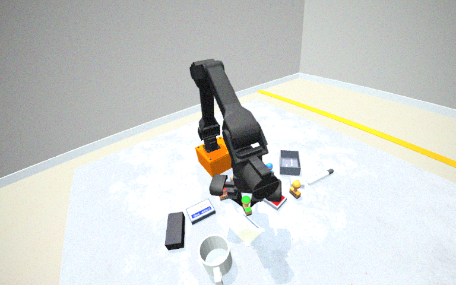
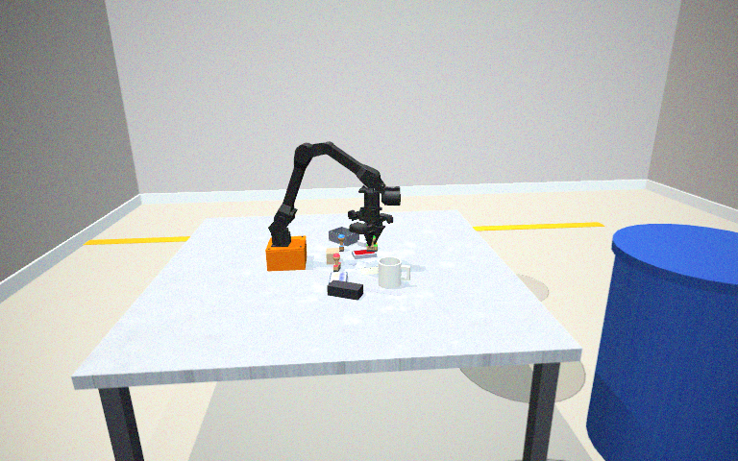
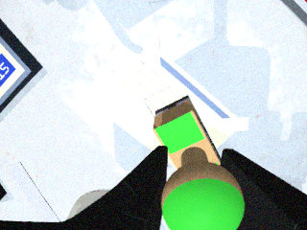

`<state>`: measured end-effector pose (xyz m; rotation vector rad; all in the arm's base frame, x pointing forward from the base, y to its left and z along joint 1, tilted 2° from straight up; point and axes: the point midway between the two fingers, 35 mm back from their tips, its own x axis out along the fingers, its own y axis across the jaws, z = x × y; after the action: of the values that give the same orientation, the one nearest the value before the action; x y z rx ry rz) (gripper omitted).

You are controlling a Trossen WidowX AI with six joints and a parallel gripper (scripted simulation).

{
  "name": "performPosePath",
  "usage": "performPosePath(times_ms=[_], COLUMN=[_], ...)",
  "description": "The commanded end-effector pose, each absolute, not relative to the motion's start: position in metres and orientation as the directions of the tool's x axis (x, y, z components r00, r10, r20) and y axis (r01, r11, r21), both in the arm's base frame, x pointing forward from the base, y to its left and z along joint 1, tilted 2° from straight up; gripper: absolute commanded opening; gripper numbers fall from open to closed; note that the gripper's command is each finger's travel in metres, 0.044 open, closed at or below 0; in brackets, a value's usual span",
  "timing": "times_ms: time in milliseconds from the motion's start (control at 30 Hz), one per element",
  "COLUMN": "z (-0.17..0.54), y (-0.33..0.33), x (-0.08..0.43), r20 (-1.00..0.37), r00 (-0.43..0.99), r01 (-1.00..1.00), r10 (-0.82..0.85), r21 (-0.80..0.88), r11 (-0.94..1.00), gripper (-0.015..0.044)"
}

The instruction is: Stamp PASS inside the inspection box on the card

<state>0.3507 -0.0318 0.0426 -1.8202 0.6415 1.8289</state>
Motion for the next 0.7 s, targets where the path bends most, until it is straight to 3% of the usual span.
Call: performPosePath(times_ms=[0,667], z=[0.046,0.046], y=[-0.008,0.088], x=[0.34,0.253], r20=[-1.0,-1.0], r00=[0.004,-0.005], r01=[-0.627,-0.629], r10=[0.008,0.018], r21=[-0.009,-0.012], r11=[-0.779,-0.777], gripper=[0.0,0.0])
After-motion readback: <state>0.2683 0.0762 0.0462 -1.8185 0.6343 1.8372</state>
